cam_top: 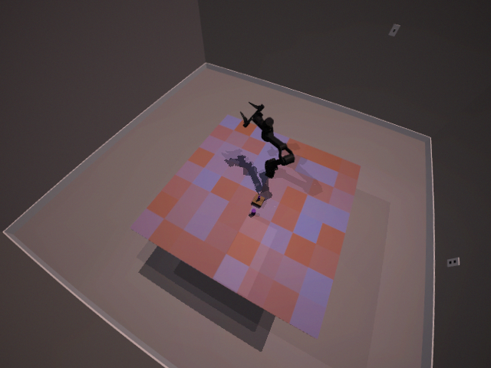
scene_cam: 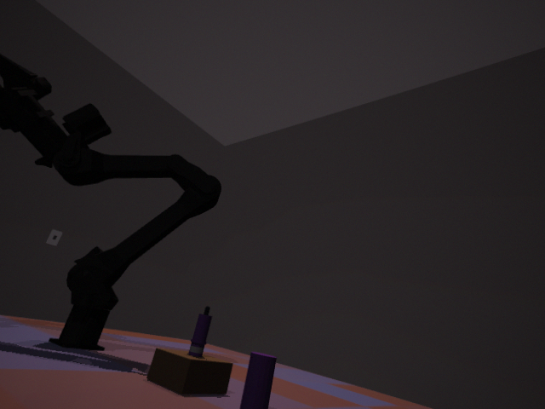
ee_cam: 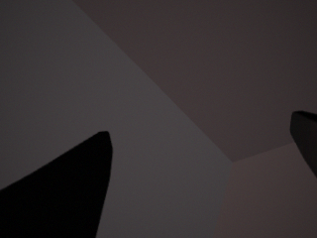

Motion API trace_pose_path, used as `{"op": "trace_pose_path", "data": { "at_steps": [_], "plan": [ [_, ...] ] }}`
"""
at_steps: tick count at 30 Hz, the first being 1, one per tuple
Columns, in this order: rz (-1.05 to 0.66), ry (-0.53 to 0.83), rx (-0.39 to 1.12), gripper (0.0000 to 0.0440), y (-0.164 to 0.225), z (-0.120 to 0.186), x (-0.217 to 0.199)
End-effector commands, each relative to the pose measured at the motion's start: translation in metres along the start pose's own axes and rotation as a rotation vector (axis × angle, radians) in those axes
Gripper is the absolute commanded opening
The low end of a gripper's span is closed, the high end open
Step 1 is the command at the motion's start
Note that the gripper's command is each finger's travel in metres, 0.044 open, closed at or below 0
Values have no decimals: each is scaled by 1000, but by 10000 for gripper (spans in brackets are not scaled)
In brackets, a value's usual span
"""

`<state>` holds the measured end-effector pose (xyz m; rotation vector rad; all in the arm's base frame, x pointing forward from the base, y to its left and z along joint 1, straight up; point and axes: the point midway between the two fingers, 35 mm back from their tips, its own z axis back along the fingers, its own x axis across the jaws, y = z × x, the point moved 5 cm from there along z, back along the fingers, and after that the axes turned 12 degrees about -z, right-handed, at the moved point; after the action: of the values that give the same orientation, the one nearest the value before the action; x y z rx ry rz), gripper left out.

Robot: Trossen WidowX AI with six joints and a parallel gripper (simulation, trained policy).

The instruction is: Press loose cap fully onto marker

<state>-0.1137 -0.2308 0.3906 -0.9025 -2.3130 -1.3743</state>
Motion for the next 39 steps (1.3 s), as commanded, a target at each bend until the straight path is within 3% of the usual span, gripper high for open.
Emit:
{"op": "trace_pose_path", "data": {
  "at_steps": [1, 8, 39],
  "plan": [
    [-4, 7, -5, 375, -1, -1, -2],
    [-29, 66, -37, 218, -4, -10, -16],
    [-75, 344, -204, 294, -10, -48, -84]
  ]
}}
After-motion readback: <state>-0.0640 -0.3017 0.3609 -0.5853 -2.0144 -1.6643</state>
